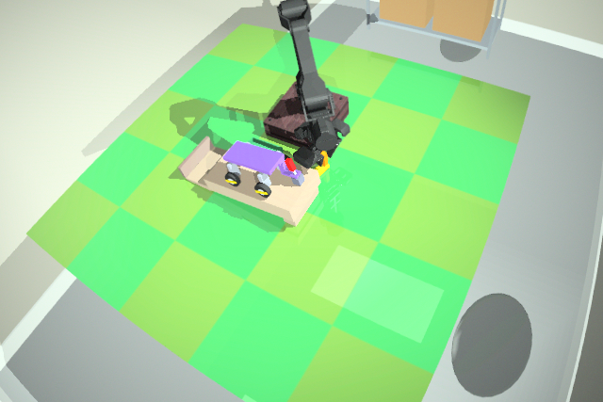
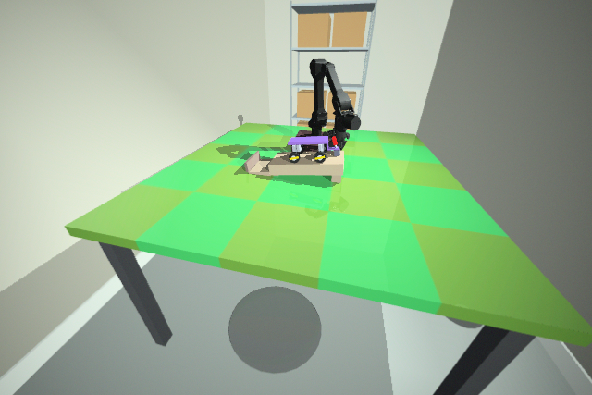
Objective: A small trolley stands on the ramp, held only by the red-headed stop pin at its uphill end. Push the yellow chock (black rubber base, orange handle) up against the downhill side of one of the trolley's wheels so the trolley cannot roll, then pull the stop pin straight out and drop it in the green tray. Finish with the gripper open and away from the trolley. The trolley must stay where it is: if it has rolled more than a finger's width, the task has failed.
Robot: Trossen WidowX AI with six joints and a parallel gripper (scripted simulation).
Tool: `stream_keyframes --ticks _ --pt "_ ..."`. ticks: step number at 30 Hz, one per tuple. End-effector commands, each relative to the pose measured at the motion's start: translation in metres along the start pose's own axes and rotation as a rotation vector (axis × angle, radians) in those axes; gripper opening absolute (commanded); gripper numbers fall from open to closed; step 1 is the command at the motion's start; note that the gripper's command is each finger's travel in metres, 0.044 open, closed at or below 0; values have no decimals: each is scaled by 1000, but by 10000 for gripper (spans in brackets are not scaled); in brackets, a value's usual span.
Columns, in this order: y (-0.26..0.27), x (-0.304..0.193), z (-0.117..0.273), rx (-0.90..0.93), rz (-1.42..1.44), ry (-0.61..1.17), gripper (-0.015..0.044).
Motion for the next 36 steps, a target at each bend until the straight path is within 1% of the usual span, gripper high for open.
stream_keyframes --ticks 1,2,7,15,36 --pt "-1 2 -4 -2 5 -7 190" --pt "-1 2 -4 -2 5 -7 190" --pt "0 0 -1 -1 0 -1 59" --pt "0 0 0 -1 0 -1 0" --pt "-2 0 71 -2 5 -7 0"
Point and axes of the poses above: the point midway between the two fingers, 35 mm back from their tips, its own z axis back along the fingers, its own y axis across the jaws, x = y × z, the point moved 3 cm from there along z, back along the fingers, and after that the axes turned 4 degrees about z, right-handed, at the moved point
